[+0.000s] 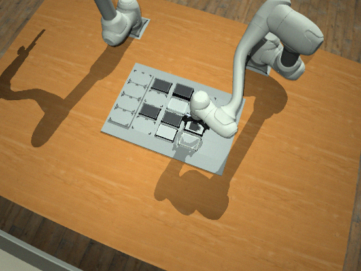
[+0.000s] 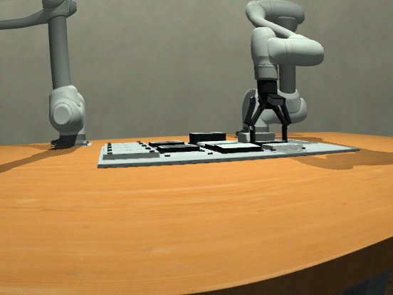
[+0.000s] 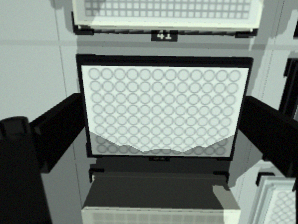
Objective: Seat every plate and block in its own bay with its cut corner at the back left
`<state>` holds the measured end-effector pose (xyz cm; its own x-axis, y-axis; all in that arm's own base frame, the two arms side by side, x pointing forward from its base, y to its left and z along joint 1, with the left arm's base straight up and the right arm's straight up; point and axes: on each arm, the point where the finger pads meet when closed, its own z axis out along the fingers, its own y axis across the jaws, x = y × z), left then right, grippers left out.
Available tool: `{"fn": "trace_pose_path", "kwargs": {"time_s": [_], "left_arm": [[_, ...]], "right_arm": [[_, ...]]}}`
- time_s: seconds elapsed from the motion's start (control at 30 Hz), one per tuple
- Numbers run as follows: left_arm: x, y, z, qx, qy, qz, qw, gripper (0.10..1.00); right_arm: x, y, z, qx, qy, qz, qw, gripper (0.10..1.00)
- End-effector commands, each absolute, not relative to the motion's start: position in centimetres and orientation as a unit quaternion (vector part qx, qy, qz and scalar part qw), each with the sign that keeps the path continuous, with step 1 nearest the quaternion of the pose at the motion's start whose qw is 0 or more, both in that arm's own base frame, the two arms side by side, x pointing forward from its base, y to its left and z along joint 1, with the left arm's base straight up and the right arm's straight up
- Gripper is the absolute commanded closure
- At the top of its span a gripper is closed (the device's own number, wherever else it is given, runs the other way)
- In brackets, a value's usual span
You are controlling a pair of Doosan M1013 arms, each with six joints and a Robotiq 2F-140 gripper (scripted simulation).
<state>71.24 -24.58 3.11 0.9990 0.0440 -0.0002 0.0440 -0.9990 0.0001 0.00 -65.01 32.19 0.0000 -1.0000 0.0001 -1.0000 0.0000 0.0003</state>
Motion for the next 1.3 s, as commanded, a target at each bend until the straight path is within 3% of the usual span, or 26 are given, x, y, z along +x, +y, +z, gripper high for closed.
{"fn": "trace_pose_path", "kwargs": {"time_s": [0.0, 1.27], "left_arm": [[71.3, -24.6, 3.3, 1.000, 0.022, 0.001, 0.000, 0.999], [71.3, -24.6, 4.9, 1.000, 0.022, 0.001, 0.000, 0.999]], "right_arm": [[0.0, -65.0, 32.3, 0.707, -0.707, 0.001, 0.000, 0.098], [0.0, -65.0, 32.3, 0.707, -0.707, 0.001, 0.000, 0.098]]}}
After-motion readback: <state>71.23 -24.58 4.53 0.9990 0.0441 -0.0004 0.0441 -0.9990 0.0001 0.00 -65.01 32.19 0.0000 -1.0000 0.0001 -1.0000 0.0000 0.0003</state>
